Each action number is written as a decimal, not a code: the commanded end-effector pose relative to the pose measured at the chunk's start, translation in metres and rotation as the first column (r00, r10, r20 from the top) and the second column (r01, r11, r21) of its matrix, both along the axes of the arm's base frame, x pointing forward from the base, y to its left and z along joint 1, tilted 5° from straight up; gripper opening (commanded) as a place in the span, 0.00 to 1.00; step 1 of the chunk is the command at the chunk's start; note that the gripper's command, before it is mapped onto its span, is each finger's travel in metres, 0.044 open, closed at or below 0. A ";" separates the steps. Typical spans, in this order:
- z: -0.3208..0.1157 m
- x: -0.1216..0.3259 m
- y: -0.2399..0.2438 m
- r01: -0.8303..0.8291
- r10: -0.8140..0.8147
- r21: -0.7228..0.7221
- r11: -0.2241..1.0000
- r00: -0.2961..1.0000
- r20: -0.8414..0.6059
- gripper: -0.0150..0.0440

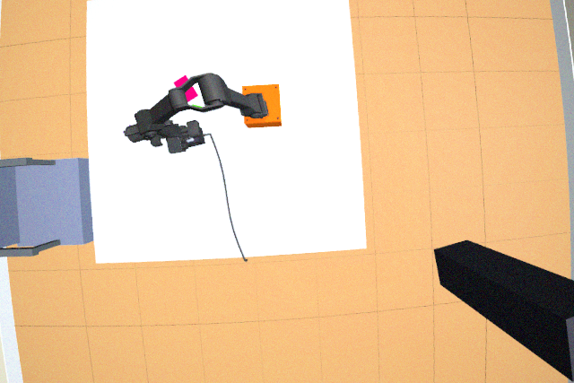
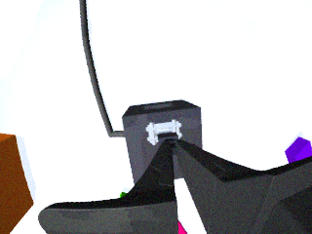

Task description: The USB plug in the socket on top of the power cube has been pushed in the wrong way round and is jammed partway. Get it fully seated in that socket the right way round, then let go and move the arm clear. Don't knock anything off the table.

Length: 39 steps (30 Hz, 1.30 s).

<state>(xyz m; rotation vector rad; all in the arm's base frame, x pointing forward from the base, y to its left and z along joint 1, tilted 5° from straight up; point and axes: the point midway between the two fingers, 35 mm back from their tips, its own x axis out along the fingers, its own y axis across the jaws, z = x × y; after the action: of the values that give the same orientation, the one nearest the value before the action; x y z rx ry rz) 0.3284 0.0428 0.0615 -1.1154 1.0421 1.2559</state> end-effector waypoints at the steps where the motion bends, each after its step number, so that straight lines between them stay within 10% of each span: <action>1: -0.002 0.000 0.001 -0.004 0.004 0.003 1.000 1.000 -0.001 0.25; 39: -0.006 0.000 0.001 -0.004 0.004 0.003 1.000 1.000 -0.001 0.25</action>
<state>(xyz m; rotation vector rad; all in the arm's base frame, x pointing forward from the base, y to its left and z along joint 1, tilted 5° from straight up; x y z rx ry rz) 0.3286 0.0432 0.0568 -1.1163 1.0414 1.2567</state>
